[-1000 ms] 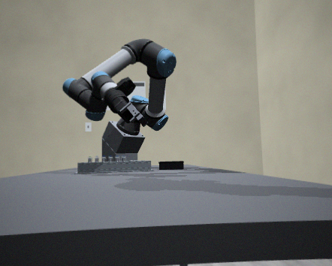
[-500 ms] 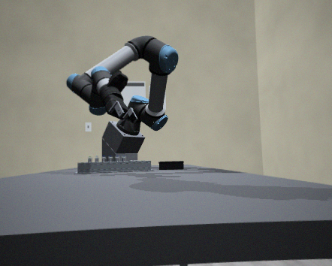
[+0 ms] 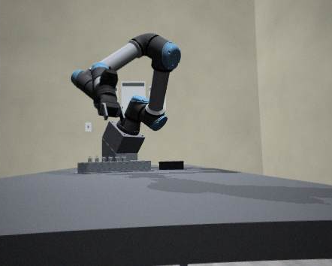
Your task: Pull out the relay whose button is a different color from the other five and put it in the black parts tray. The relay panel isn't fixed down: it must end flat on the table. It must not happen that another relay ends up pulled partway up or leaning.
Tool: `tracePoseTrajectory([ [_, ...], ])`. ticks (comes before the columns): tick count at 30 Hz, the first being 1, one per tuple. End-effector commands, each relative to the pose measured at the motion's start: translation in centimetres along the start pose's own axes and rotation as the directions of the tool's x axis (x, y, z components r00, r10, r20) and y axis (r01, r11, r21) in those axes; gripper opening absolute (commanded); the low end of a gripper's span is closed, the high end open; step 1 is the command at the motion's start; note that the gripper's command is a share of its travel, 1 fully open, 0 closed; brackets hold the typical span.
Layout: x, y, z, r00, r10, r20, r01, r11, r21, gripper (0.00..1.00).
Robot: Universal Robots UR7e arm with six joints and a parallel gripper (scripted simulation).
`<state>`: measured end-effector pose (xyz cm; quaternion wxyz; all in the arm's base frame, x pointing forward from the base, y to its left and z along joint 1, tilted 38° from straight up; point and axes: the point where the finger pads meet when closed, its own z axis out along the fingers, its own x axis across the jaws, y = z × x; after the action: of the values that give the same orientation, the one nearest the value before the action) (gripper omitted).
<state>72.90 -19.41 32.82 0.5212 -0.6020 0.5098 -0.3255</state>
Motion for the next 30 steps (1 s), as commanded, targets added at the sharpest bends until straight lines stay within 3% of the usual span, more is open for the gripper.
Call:
tracePoseTrajectory([
  [1, 0.9, 0.9, -0.7, 0.994, 0.105, -0.026, -0.106, 0.994, -0.039, 0.98],
  [8, 2.2, 3.1, -2.1, 0.954, 0.287, -0.083, -0.294, 0.952, -0.088, 0.98],
  [16, 3.2, 6.2, -3.9, 0.865, 0.475, -0.161, -0.495, 0.86, -0.125, 0.98],
  [18, 3.2, 6.2, -3.9, 0.865, 0.475, -0.161, -0.495, 0.86, -0.125, 0.98],
  [30, 3.5, 11.3, -6.8, 0.664, 0.69, -0.288, -0.742, 0.656, -0.14, 0.98],
])
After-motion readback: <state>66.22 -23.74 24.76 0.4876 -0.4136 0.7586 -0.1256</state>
